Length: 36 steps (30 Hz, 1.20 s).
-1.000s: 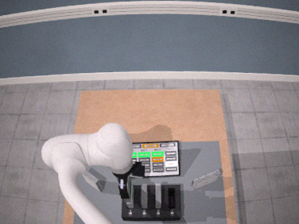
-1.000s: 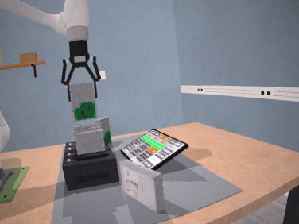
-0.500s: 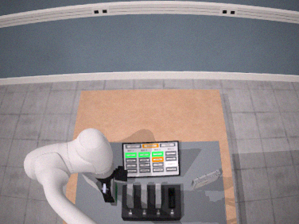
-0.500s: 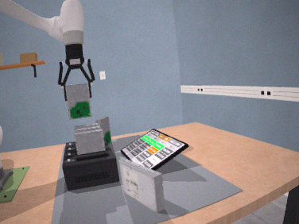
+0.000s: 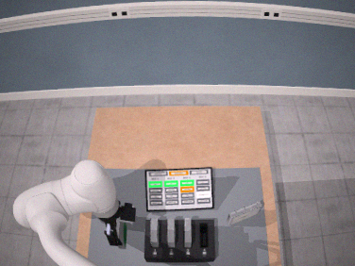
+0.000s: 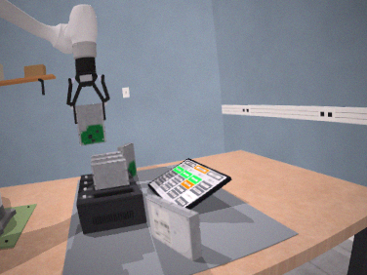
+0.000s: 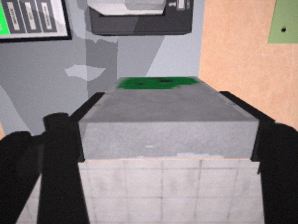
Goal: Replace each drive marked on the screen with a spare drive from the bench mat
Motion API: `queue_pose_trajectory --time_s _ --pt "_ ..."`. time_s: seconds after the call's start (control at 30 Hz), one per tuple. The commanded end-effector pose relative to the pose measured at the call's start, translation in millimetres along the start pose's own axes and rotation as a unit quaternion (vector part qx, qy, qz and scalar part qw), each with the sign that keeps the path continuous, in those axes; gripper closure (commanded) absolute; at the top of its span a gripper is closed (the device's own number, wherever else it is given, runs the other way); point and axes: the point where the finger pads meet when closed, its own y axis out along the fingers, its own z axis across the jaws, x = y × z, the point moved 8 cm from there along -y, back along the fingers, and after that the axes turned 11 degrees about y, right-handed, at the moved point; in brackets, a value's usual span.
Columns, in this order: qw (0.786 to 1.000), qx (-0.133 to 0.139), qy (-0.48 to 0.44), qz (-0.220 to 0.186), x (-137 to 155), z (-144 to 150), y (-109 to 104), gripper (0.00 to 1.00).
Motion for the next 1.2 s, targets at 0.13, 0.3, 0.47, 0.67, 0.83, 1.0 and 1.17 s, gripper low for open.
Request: queue_pose_trajectory --time_s 0.13,0.3,0.47,0.67,0.83,1.0,1.17 --pt "1.0 0.0 0.0 0.0 16 13 -1 0.9" --pt "1.0 0.0 0.0 0.0 25 21 -1 0.9" --pt "1.0 0.0 0.0 0.0 31 27 -1 0.9" --pt "1.0 0.0 0.0 0.0 35 30 -1 0.9" --pt "1.0 0.0 0.0 0.0 38 33 -1 0.9" --pt "1.0 0.0 0.0 0.0 39 35 -1 0.9" --pt "1.0 0.0 0.0 0.0 40 35 -1 0.9"
